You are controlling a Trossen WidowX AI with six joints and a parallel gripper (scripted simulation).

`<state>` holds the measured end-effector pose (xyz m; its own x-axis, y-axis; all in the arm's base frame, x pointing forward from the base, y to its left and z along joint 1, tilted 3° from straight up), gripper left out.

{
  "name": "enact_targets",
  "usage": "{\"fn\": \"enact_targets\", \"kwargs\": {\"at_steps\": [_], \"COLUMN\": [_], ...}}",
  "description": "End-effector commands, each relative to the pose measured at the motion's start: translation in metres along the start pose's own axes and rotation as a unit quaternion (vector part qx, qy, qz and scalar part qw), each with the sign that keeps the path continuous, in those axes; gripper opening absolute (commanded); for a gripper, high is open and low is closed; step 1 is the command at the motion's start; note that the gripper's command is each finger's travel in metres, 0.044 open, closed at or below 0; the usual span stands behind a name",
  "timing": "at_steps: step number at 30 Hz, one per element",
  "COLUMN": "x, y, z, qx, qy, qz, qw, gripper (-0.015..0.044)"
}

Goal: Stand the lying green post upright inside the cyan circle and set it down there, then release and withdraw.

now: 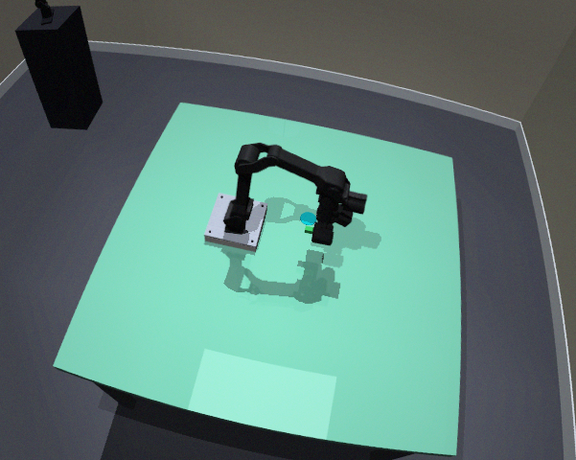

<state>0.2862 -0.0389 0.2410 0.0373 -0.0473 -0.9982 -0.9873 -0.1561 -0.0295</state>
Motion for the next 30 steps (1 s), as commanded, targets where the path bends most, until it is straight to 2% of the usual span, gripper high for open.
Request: {"fn": "enact_targets", "kwargs": {"at_steps": [1,15,30], "x": [-0.001,-0.004,-0.006], "y": [-0.001,-0.006,-0.003], "z": [0.011,0.054,0.100], "qx": [-0.042,-0.200,-0.363], "qy": [0.002,0.000,0.000], "qz": [0.000,0.001,0.001], "qw": [0.999,0.980,0.932], "gripper": [0.0023,0.0023,0.0023]}}
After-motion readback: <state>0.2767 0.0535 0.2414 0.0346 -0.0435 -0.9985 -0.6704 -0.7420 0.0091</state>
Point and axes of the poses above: the point midway between the two fingers, 35 mm back from their tips, its own x axis out along the fingers, its own z axis across the jaws, y = z × x, the point moved 10 cm from there along -x, back along the fingers, and after that the axes turned 14 degrees about -x, right-handed, at the moved point
